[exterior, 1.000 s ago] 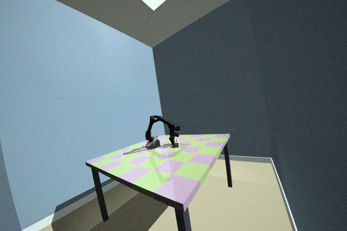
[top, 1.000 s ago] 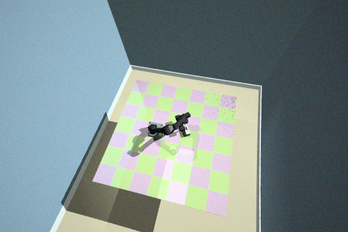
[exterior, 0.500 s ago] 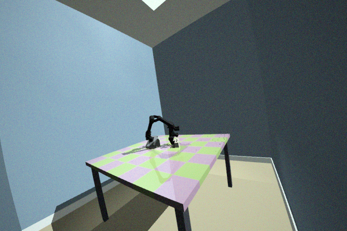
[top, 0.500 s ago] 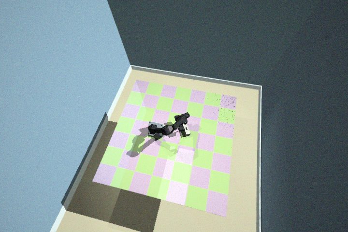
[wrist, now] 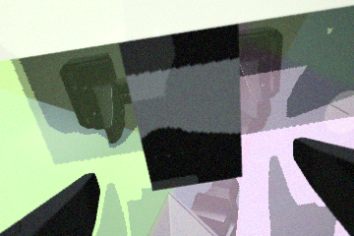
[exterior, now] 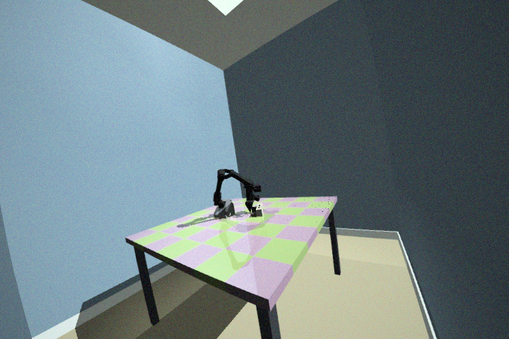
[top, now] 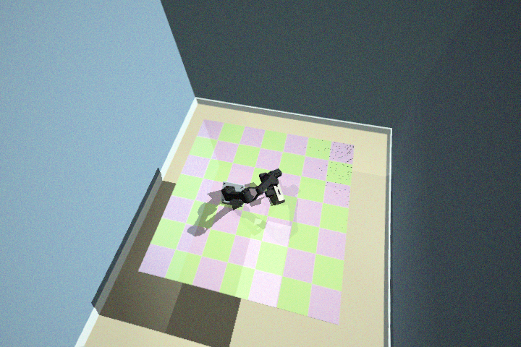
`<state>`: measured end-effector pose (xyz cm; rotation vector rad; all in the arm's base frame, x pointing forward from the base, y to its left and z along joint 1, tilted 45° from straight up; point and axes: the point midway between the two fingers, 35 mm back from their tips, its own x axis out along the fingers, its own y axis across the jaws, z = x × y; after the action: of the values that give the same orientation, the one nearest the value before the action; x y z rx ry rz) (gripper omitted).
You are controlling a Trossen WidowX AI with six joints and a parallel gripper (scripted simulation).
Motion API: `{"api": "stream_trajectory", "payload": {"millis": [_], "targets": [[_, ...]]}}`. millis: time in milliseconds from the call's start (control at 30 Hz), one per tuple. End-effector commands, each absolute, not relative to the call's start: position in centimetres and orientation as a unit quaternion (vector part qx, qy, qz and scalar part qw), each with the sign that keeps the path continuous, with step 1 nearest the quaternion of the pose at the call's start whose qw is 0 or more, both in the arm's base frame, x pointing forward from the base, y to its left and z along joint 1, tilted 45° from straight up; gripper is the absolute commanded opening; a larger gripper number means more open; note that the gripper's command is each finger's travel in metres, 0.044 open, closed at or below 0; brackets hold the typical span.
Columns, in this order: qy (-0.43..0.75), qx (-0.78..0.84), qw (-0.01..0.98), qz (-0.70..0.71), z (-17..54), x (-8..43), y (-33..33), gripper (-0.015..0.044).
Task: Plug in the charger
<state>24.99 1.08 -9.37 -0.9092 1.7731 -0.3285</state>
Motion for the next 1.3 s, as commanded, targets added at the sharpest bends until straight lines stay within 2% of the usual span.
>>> {"api": "stream_trajectory", "payload": {"millis": [0,967,1267], "targets": [[0.744,-0.378,0.533,-0.138,-9.3,24.5,1.0,0.0440],[0.741,-0.382,0.535,-0.136,-8.3,22.1,0.3,0.0440],[0.581,-0.402,0.707,-0.035,-4.5,24.2,5.4,0.0440]]}}
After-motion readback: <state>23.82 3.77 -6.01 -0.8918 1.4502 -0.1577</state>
